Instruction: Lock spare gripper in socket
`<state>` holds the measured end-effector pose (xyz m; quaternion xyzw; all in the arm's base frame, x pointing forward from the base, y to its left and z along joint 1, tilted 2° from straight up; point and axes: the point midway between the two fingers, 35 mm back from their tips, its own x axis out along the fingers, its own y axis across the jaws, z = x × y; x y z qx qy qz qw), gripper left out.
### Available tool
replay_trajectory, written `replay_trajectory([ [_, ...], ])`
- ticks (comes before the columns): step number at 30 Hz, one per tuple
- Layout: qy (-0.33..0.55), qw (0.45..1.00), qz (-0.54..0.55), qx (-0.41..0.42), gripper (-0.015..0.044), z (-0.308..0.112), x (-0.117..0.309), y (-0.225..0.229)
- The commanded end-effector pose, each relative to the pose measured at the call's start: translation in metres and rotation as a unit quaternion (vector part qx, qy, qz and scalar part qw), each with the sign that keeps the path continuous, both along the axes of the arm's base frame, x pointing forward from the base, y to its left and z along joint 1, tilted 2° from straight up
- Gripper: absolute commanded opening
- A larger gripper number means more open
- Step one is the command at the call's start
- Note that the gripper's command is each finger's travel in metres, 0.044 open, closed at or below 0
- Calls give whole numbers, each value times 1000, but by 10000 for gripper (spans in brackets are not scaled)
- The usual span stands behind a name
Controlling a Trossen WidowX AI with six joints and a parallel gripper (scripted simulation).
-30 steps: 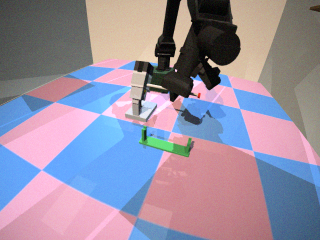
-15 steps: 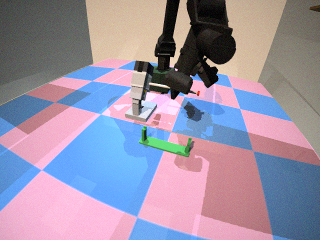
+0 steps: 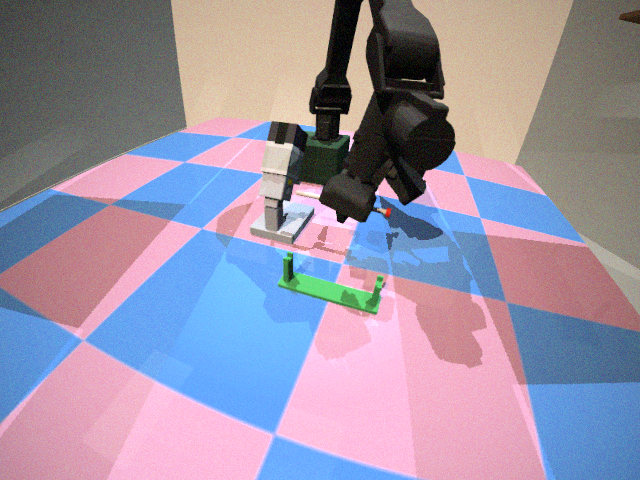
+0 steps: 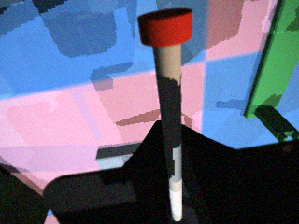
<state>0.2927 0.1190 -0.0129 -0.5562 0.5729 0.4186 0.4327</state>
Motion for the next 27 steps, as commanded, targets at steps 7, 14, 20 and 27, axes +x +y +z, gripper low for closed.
replay_trajectory([
  [7,0,1000,1,2,0,1,-2,-7],
  [14,-1,1000,1,2,0,1,-1,-12],
  [20,-1,1000,1,2,0,1,-1,-16],
  [27,-1,1000,1,2,0,1,-1,-21],
])
